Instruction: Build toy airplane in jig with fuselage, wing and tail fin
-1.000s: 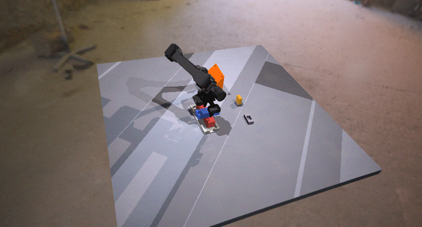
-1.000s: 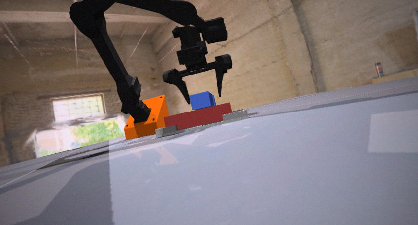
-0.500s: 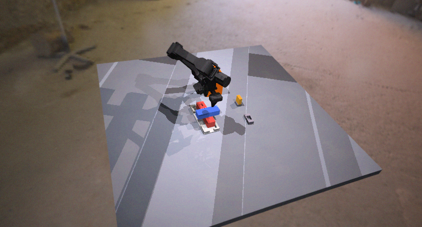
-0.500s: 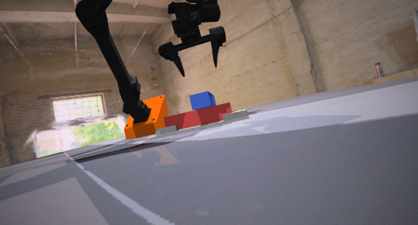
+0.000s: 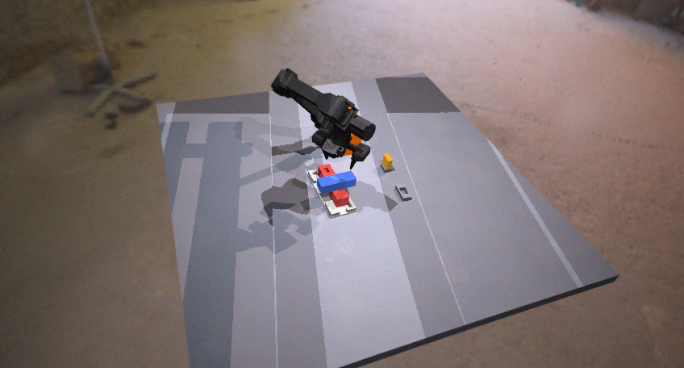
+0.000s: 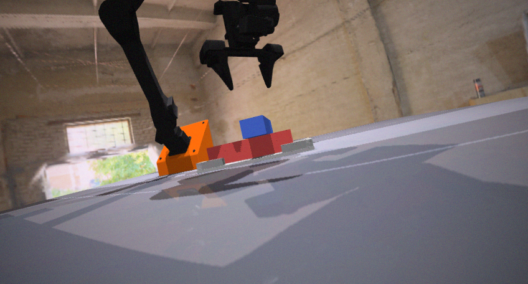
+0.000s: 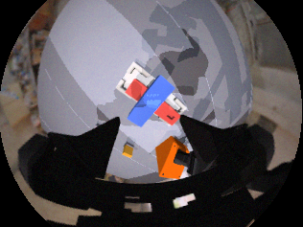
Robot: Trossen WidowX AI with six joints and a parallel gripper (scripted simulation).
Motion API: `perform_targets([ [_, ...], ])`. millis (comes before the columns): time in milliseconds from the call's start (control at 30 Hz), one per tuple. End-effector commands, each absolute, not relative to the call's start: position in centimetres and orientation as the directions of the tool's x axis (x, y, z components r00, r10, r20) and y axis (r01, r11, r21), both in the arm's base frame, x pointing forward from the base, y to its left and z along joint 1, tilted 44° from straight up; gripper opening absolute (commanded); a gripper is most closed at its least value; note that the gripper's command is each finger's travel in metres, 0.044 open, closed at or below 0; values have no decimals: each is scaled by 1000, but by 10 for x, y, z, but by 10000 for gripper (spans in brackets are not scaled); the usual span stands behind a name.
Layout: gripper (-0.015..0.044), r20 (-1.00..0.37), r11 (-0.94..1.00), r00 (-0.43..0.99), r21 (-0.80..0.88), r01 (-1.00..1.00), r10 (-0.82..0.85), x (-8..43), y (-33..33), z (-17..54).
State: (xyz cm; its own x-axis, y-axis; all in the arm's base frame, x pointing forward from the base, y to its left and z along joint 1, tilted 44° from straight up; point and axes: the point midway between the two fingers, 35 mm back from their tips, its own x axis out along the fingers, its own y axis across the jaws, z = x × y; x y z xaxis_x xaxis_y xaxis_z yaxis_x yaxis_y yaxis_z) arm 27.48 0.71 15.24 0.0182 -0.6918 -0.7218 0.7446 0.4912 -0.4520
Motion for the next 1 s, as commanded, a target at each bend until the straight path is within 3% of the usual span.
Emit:
perform_targets([
  [0,440,-723,690,14,-654,310,-691,275,7,152],
  [100,440,-722,722,14,-690,45,-691,275,7,152],
  [167,440,-722,722,14,-691,-18,-691,275,7,152],
  [600,440,-723,723,15,-690,-17,-690,275,9,150],
  [967,440,-747,747,30,-665,-18,-664,234,141,35],
])
